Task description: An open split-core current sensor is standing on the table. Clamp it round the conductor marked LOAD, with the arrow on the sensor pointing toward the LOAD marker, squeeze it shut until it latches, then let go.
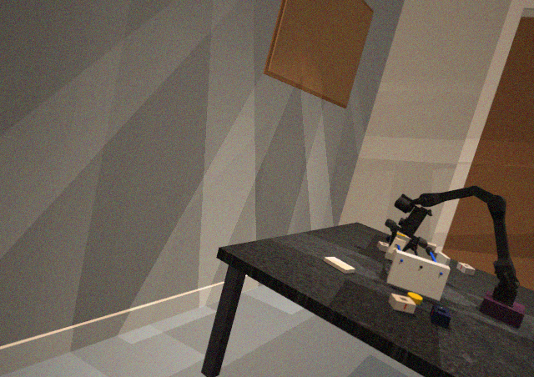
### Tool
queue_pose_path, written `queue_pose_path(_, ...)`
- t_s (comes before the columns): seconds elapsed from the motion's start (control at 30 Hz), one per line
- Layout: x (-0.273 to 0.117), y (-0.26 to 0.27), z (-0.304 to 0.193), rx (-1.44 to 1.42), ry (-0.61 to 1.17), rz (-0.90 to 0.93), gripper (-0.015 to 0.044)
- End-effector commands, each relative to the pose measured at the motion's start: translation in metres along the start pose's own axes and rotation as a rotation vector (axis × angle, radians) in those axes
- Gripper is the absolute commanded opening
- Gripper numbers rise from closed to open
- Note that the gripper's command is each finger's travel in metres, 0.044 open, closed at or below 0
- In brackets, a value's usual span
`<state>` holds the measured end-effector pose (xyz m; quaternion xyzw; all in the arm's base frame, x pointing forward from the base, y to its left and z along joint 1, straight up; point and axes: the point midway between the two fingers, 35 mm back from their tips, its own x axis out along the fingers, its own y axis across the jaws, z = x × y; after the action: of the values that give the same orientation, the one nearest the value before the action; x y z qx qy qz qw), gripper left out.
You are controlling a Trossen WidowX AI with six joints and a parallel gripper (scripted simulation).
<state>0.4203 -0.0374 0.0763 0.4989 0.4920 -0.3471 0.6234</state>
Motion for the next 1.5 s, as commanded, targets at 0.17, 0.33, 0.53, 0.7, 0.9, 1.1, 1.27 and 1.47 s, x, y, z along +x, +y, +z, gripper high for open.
queue_pose_path(0.17,-0.0002,0.0001,0.0,0.0,0.0,0.0,0.0)
queue_pose_path(0.33,-0.0002,0.0001,0.0,0.0,0.0,0.0,0.0)
queue_pose_path(0.53,-0.0004,-0.0006,0.0,0.001,0.0,-0.055,0.0)
queue_pose_path(0.7,-0.0011,-0.0018,-0.0001,0.0,-0.001,-0.116,0.0)
queue_pose_path(0.9,-0.0004,-0.002,-0.0001,0.0,-0.001,-0.115,0.0)
queue_pose_path(1.1,-0.0003,-0.0018,0.0002,-0.003,-0.001,-0.11,0.0053)
queue_pose_path(1.27,-0.0003,-0.0018,0.0002,-0.003,-0.001,-0.11,0.0184)
queue_pose_path(1.47,-0.0003,-0.0018,0.0002,-0.003,-0.001,-0.11,0.0263)
